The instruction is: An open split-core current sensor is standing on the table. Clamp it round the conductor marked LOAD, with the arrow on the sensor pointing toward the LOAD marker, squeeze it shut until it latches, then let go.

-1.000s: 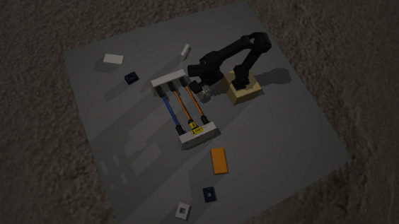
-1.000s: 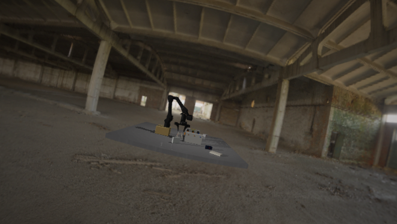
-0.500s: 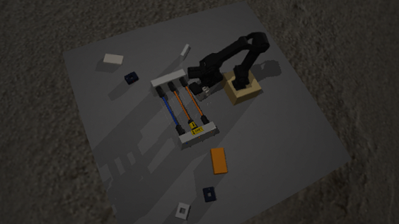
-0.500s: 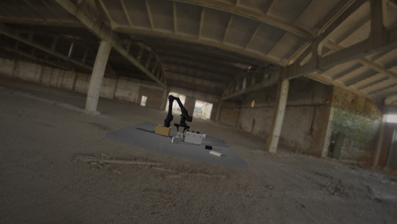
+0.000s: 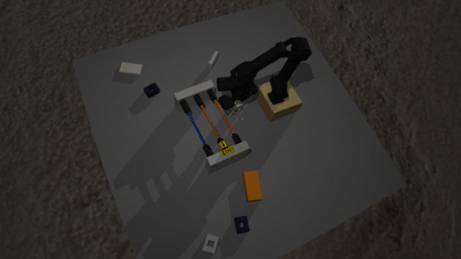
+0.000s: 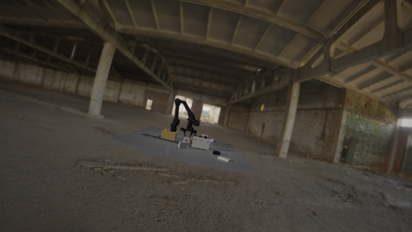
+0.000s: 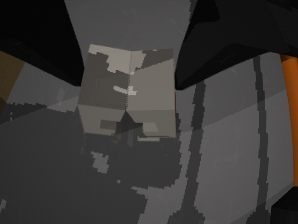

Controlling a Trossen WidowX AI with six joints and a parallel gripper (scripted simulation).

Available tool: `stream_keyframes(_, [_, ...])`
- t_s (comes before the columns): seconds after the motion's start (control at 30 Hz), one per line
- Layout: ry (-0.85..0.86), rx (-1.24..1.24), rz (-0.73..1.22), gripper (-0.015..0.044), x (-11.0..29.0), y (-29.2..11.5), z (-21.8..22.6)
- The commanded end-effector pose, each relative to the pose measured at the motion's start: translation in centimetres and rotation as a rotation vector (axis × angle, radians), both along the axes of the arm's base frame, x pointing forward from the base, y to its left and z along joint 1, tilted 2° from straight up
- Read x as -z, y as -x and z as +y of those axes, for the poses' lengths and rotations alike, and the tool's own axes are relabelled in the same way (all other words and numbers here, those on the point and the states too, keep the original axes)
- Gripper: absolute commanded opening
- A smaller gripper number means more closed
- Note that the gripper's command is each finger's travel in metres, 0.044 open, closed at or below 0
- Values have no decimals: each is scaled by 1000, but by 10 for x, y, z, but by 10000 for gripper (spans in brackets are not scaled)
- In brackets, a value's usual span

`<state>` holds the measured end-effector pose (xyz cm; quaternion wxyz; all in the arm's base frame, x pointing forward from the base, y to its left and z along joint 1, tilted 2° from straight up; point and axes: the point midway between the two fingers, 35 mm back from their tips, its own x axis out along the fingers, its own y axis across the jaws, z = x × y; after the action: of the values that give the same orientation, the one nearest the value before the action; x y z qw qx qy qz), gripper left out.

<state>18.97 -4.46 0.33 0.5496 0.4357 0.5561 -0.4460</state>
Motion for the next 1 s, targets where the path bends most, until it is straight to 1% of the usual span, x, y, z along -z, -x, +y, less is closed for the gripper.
stream_keyframes(0.0, [0, 0, -1, 121, -5, -2, 0])
stream_keyframes(0.13, [1, 1, -1, 16, -22, -6, -1])
stream_keyframes(0.17, [1, 2, -1, 0, -28, -6, -1])
stream_keyframes(0.73, [3, 8, 0, 0, -110, -12, -1])
stream_keyframes(0.87, [3, 2, 1, 0, -116, -13, 0])
stream_keyframes(0.97, [2, -52, 1, 0, -116, -15, 0])
